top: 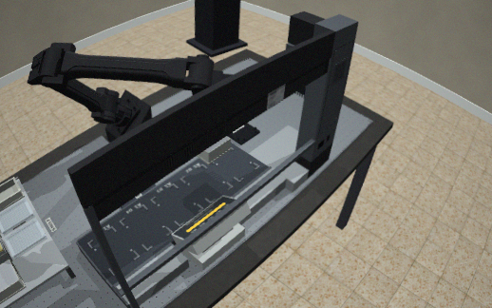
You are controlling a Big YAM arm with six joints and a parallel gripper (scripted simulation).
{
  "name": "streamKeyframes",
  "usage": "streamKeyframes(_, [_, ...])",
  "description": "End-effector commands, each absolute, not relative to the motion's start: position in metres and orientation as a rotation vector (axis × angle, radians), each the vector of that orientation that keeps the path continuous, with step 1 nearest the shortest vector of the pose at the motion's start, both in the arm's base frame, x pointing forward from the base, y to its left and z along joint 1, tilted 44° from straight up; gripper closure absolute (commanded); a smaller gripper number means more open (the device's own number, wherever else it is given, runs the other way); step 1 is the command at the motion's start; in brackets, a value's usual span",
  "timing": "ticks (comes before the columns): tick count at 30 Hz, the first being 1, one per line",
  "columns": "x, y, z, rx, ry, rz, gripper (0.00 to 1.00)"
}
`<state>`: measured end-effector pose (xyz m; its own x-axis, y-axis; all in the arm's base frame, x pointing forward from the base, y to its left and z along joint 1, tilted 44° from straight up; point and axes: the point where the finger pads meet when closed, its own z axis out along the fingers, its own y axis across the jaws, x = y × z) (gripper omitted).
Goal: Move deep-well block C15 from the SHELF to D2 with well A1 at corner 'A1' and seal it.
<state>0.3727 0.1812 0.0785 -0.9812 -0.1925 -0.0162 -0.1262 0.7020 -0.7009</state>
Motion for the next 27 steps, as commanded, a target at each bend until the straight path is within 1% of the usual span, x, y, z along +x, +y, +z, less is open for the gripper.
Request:
streamKeyframes(1, [0.3864,0.2035,0.0931,-0.282,2.791,-1.096,1.0])
streamKeyframes(27, [0.394,0.194,0.0938,-0.251,2.801,-1.106,1.0])
